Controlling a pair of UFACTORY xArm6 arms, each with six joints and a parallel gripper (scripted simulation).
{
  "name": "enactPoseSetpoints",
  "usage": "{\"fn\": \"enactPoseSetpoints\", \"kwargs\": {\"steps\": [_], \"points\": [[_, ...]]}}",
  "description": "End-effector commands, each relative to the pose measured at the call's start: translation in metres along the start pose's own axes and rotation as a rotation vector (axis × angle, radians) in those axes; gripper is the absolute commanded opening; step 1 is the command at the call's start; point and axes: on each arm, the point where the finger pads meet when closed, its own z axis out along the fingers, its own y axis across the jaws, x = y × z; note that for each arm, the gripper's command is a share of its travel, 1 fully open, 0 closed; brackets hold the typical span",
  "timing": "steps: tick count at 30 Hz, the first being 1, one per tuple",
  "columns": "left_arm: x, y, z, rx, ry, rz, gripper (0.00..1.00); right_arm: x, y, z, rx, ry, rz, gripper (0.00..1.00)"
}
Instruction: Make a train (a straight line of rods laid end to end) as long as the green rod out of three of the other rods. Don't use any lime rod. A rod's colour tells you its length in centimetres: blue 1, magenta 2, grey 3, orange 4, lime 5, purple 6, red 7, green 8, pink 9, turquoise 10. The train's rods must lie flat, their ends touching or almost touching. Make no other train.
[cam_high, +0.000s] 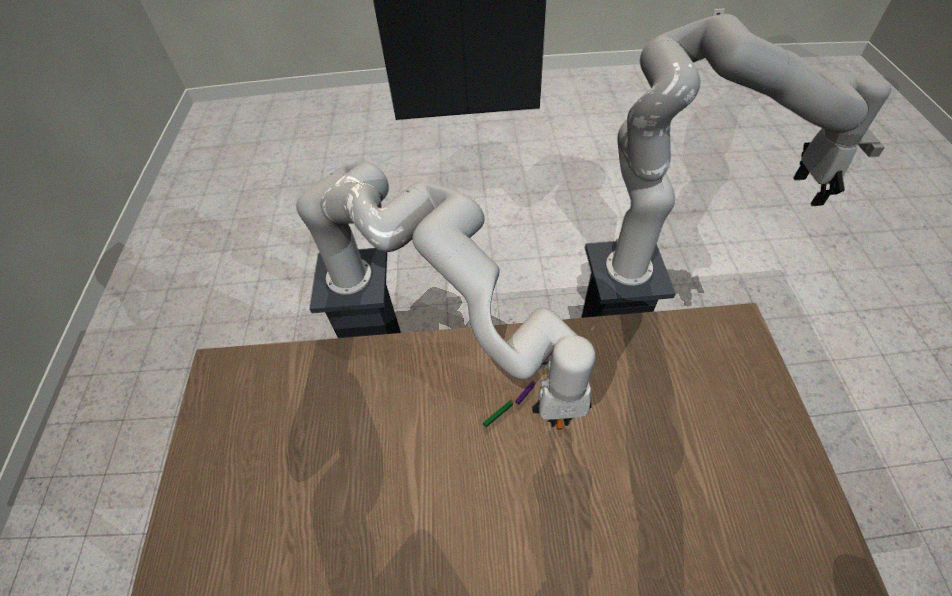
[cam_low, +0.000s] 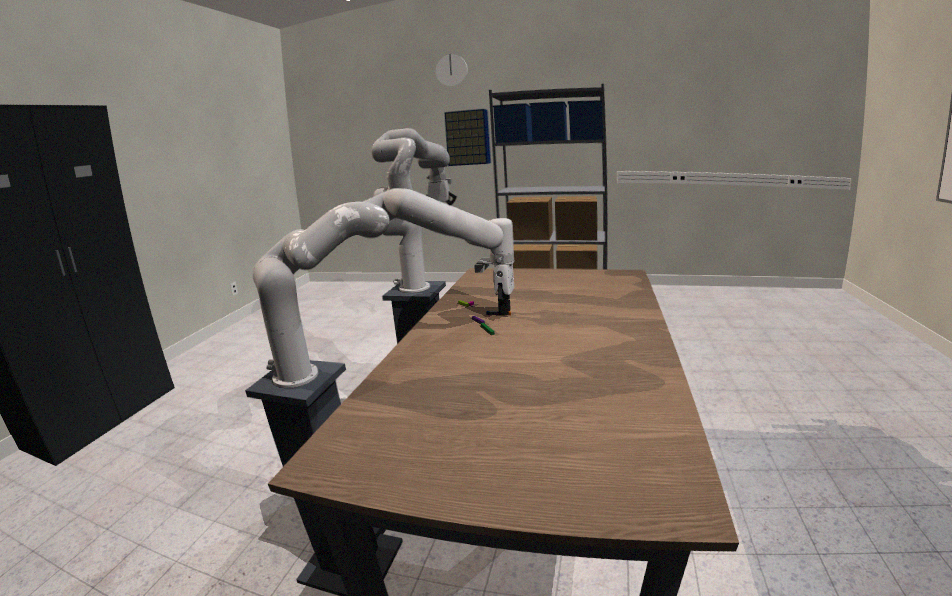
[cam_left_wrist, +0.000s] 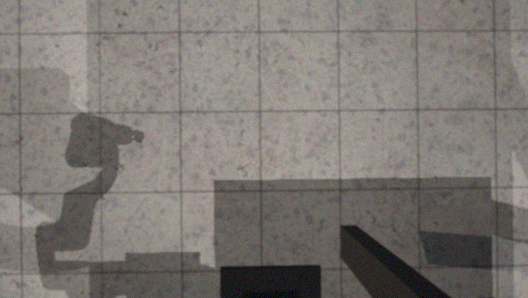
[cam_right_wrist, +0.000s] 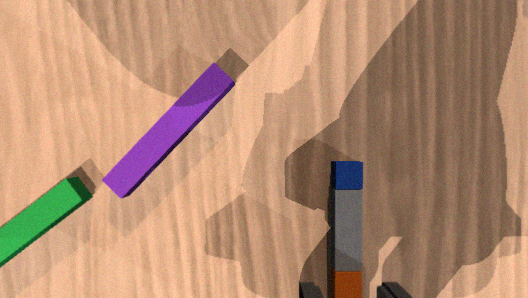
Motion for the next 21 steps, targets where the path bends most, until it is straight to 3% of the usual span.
{"fn": "enactPoseSetpoints", "kwargs": {"steps": [1,12,21], "points": [[0.001,0.000,-0.002,0.000,0.004,0.000,1.00,-0.001,0.001,-0.009,-0.005,-0.005,0.000,0.26],[0.001,0.000,-0.002,0.000,0.004,0.000,1.00,-0.001,0.001,-0.063,-0.005,-0.005,0.000,0.26],[0.001,0.000,-0.002,0.000,0.004,0.000,1.00,-0.001,0.001,-0.088,-0.005,-0.005,0.000,0.26]]}}
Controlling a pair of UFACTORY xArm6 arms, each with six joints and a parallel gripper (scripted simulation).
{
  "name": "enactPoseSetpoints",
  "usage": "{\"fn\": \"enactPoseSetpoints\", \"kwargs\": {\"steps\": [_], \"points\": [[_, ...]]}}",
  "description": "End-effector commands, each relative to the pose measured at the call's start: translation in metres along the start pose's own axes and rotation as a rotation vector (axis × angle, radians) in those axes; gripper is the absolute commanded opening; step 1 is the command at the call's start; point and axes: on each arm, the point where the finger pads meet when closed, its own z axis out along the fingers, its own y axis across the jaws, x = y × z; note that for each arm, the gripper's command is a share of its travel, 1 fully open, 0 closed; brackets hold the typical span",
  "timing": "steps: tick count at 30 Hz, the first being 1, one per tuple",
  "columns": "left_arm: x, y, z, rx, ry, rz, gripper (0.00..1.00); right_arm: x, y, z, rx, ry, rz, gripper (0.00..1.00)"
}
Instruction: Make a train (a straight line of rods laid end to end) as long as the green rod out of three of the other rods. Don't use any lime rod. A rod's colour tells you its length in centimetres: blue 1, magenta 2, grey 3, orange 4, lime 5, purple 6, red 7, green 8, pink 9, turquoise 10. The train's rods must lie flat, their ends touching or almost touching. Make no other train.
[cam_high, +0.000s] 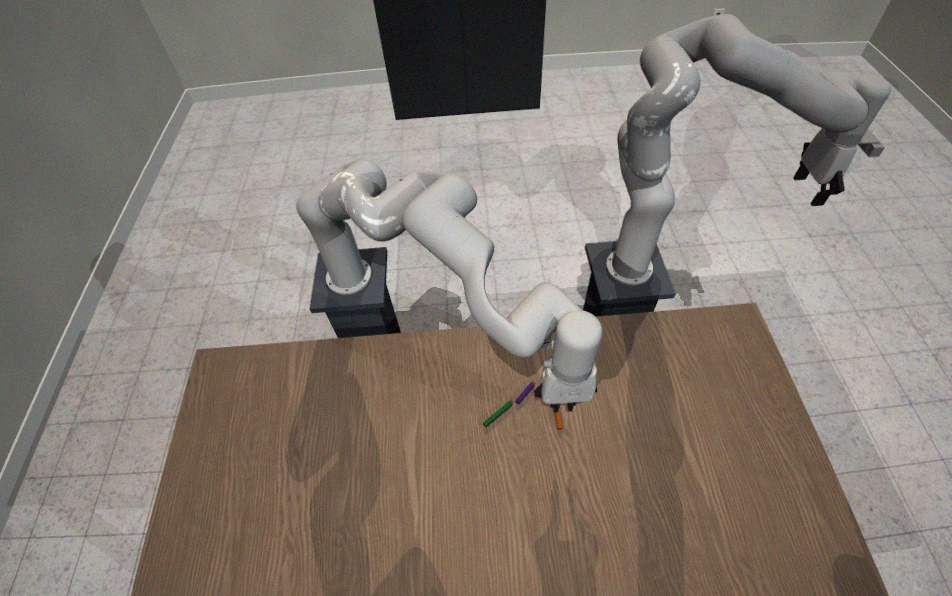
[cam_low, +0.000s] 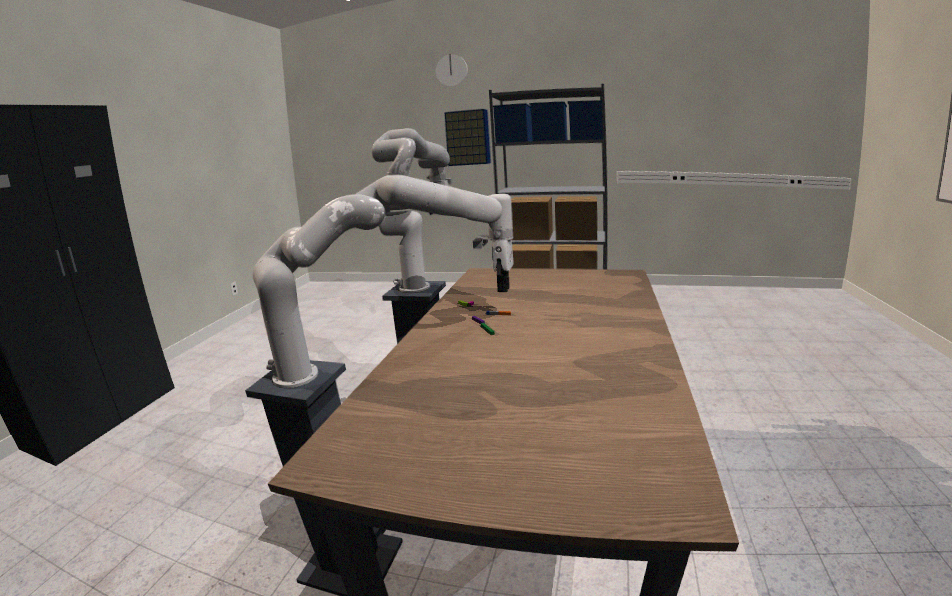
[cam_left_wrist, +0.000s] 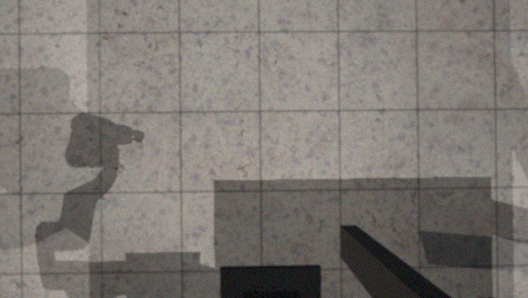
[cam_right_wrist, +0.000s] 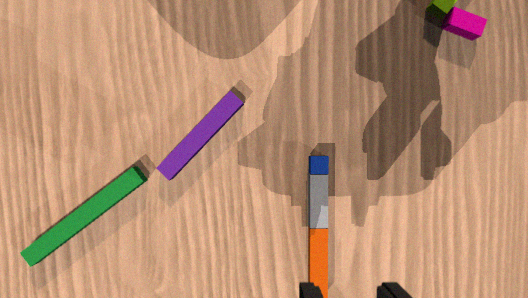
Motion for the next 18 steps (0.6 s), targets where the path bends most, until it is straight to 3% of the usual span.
{"fn": "enactPoseSetpoints", "kwargs": {"steps": [1,6,7,18], "points": [[0.0009,0.0000,-0.0016,0.000,0.004,0.000,1.00,-0.0010,0.0011,-0.0133,-0.005,-0.004,0.000,0.26],[0.0009,0.0000,-0.0016,0.000,0.004,0.000,1.00,-0.0009,0.0010,-0.0159,-0.005,-0.004,0.000,0.26],[0.0009,0.0000,-0.0016,0.000,0.004,0.000,1.00,-0.0009,0.0010,-0.0159,-0.005,-0.004,0.000,1.00],[0.0009,0.0000,-0.0016,0.000,0.004,0.000,1.00,-0.0009,0.0010,-0.0159,-0.005,-0.004,0.000,1.00]]}}
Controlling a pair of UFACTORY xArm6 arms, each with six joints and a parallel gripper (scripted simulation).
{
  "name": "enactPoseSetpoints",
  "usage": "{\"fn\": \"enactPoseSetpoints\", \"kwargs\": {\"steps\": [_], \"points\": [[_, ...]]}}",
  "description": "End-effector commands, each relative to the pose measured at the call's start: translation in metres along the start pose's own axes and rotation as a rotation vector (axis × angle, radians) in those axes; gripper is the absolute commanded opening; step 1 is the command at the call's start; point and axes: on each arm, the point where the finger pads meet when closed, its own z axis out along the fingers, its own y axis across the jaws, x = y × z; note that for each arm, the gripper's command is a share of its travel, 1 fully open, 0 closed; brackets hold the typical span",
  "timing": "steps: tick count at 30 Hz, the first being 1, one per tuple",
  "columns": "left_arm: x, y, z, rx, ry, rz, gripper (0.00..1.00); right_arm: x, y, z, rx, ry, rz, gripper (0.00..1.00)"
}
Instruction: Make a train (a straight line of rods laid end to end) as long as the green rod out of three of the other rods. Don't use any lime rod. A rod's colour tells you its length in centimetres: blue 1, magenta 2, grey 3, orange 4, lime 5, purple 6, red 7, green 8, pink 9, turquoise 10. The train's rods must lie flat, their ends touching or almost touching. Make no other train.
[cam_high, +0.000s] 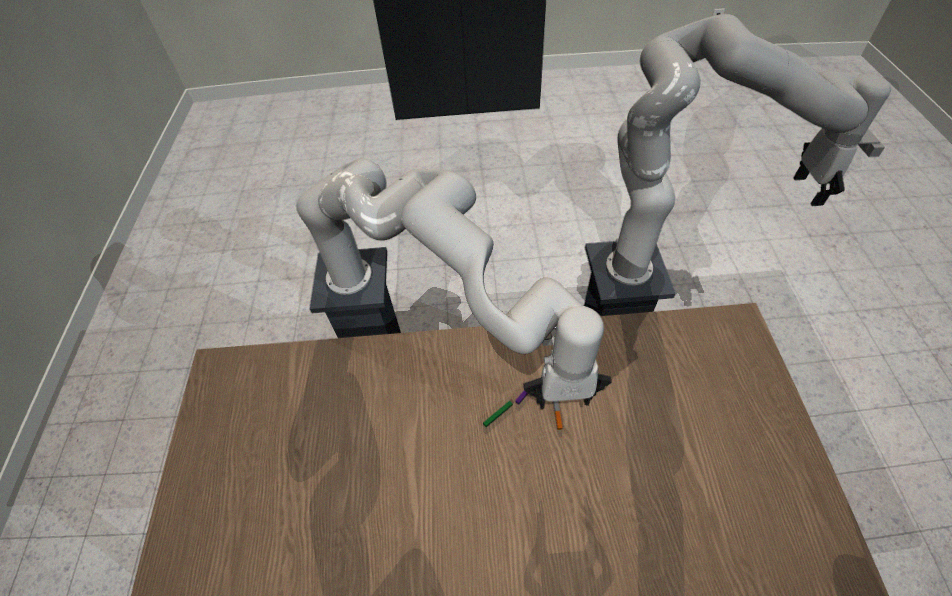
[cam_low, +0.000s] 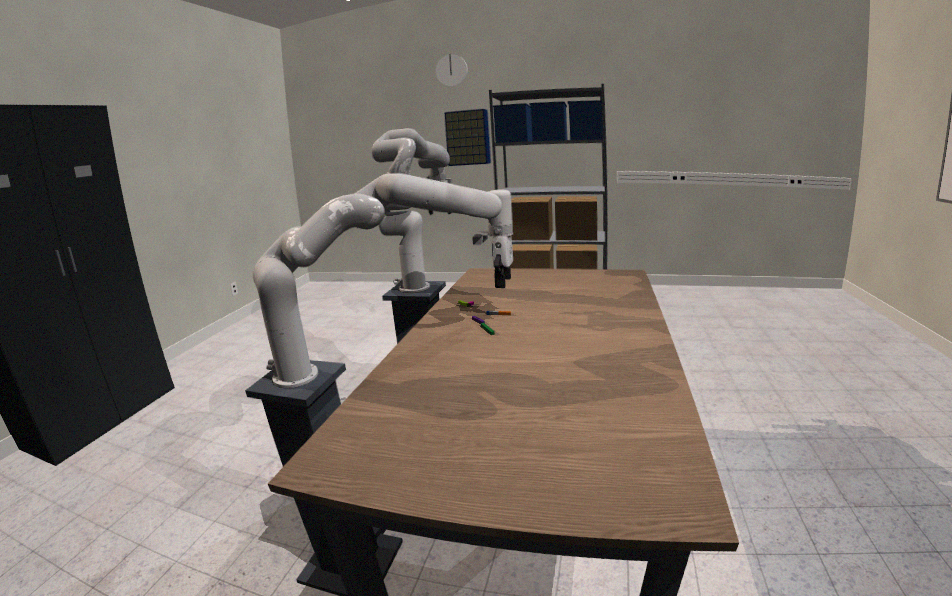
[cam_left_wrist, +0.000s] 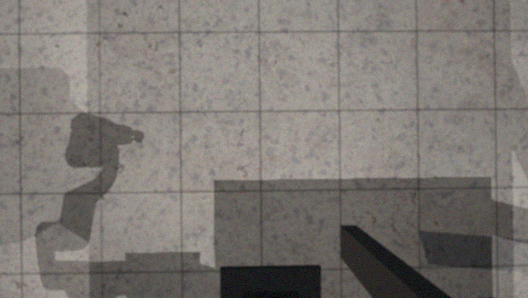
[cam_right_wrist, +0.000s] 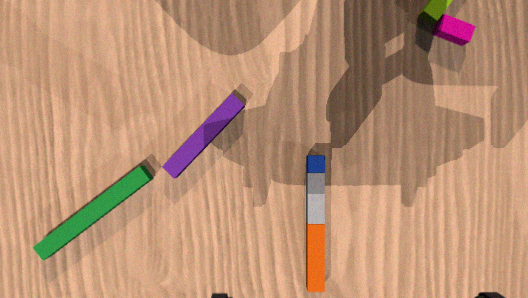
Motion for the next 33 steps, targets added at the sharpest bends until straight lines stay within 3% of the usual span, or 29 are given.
{"fn": "enactPoseSetpoints", "kwargs": {"steps": [1,15,24,33], "points": [[0.001,0.000,-0.002,0.000,0.004,0.000,1.00,-0.001,0.001,-0.003,-0.005,-0.004,0.000,1.00],[0.001,0.000,-0.002,0.000,0.004,0.000,1.00,-0.001,0.001,-0.009,-0.005,-0.004,0.000,1.00],[0.001,0.000,-0.002,0.000,0.004,0.000,1.00,-0.001,0.001,-0.055,-0.005,-0.004,0.000,1.00],[0.001,0.000,-0.002,0.000,0.004,0.000,1.00,-0.001,0.001,-0.081,-0.005,-0.004,0.000,1.00]]}}
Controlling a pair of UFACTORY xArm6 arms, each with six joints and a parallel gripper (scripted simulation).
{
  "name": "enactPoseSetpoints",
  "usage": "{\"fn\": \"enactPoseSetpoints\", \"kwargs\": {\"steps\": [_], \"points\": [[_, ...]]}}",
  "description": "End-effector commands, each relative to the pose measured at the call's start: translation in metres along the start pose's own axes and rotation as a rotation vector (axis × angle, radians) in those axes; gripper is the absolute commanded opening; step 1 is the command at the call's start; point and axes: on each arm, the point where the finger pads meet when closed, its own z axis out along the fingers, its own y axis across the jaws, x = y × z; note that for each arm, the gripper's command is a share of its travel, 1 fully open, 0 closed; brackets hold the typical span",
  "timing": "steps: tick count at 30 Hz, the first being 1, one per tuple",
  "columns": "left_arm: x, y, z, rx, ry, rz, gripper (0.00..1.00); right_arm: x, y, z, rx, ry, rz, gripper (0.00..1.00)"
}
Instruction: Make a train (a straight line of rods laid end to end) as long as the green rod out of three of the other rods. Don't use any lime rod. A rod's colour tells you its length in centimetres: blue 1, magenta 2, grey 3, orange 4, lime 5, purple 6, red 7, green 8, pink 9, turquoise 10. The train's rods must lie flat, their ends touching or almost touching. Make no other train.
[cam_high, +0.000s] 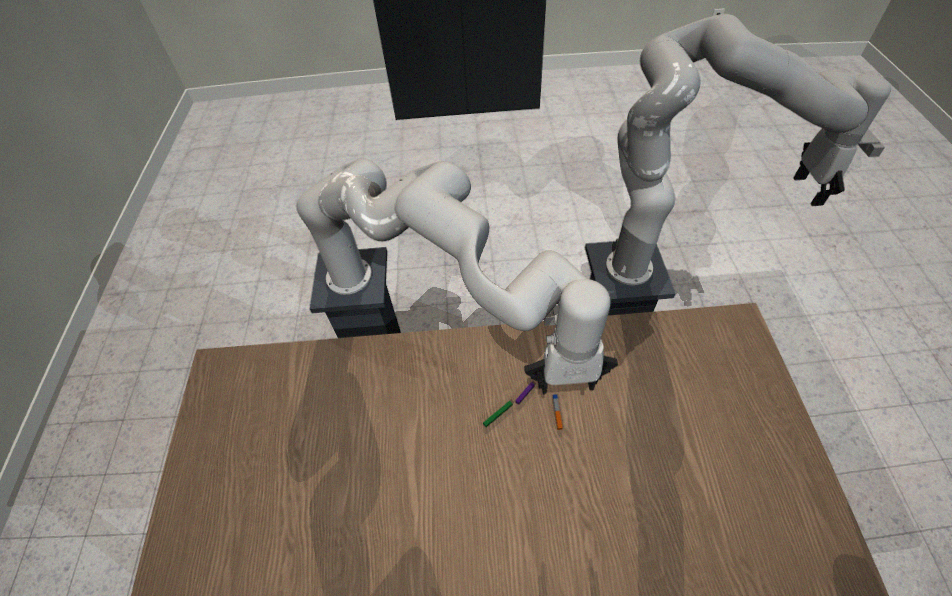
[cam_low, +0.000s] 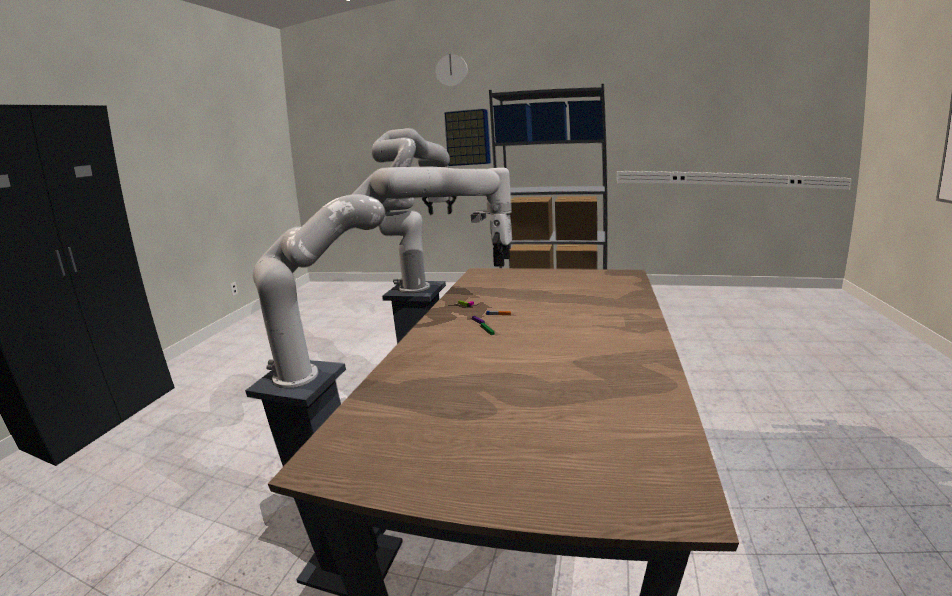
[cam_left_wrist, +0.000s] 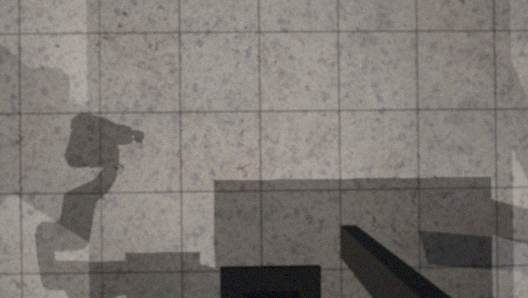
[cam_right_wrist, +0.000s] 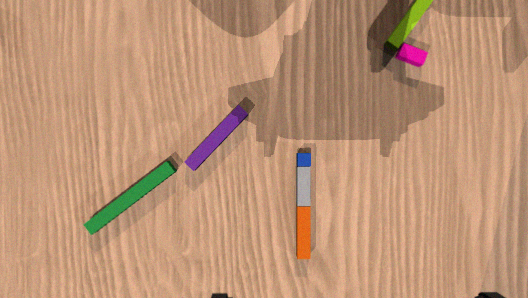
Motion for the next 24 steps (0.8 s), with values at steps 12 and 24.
{"fn": "enactPoseSetpoints", "kwargs": {"steps": [12,24], "points": [[0.0009,0.0000,-0.0016,0.000,0.004,0.000,1.00,-0.0009,0.0010,-0.0183,-0.002,-0.002,0.000,1.00],[0.0009,0.0000,-0.0016,0.000,0.004,0.000,1.00,-0.0009,0.0010,-0.0183,-0.002,-0.002,0.000,1.00]]}}
